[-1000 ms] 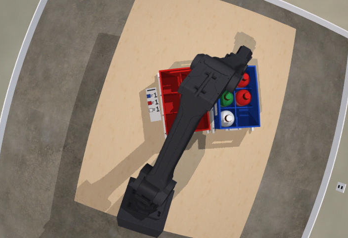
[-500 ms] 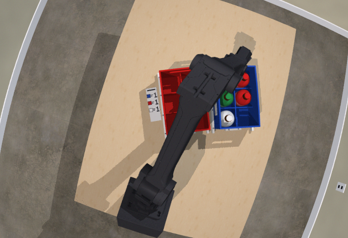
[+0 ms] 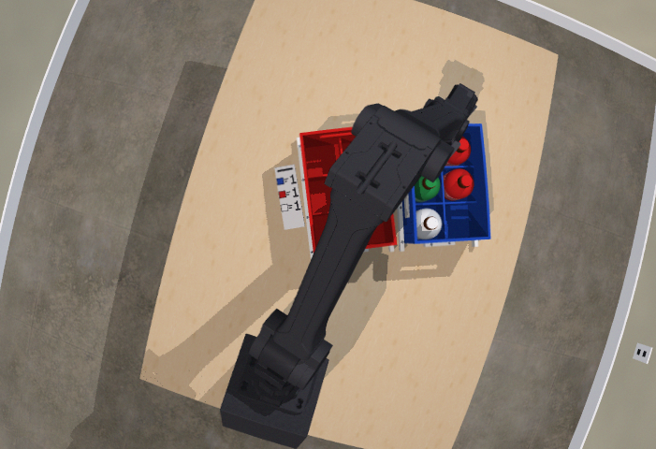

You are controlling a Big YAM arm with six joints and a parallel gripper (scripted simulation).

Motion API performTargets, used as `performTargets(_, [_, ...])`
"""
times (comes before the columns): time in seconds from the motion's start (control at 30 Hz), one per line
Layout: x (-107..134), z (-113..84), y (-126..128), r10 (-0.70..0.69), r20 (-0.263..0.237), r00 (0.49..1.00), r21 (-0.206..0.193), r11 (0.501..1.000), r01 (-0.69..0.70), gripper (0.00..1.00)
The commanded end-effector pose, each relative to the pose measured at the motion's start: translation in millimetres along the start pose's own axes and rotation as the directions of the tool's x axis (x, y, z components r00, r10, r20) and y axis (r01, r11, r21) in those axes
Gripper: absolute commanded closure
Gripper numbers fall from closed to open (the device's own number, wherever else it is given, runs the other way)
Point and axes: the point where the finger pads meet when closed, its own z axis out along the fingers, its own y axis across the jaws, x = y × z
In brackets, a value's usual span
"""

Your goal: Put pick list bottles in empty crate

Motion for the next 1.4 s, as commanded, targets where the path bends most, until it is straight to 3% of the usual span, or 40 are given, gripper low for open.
performTargets(0.0, [-15,-37.4,-5,-0.001,0.037,0.999,0.003,1.000,0.001,1.00])
performTargets(1.37, [-23,-100.2,-2,-0.005,0.056,0.998,-0.001,1.000,0.005,1.00])
